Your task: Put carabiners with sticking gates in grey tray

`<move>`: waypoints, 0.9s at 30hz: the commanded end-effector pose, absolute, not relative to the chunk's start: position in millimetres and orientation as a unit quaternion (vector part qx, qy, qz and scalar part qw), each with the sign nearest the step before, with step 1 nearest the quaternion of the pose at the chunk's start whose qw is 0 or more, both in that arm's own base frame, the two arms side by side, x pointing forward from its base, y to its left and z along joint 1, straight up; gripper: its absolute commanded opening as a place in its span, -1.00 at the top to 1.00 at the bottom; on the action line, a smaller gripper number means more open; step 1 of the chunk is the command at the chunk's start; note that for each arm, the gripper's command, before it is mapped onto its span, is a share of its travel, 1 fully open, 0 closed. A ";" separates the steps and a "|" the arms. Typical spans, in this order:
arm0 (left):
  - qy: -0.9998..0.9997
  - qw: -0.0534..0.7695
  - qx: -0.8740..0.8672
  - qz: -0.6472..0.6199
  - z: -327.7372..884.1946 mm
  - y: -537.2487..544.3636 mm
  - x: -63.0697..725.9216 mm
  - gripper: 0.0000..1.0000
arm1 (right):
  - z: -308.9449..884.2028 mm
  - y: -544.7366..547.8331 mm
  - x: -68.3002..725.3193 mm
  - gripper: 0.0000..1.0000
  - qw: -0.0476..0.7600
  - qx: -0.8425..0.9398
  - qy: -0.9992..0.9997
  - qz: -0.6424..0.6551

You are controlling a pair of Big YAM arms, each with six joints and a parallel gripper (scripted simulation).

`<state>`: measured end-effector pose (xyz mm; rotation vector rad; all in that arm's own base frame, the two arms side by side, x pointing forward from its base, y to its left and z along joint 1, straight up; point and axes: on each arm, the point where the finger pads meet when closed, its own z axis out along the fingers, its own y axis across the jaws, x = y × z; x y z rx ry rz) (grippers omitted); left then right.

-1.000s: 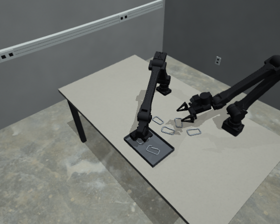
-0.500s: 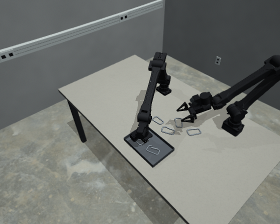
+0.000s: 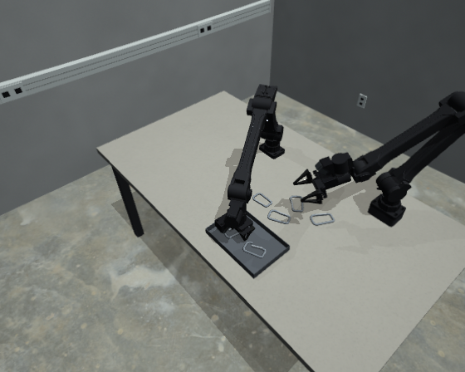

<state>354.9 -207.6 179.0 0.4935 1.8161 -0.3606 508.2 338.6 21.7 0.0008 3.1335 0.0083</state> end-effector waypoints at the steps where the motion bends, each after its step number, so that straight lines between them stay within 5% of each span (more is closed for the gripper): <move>1: 0.769 0.582 0.211 -0.160 187.7 -211.5 356.1 -1.00 | 39.2 342.6 525.4 -0.65 0.023 -0.004 1.000 0.015; 27: 0.769 0.582 0.211 -0.160 187.7 -211.5 356.1 -1.00 | 126.2 351.0 519.5 -0.65 0.038 0.002 0.999 0.027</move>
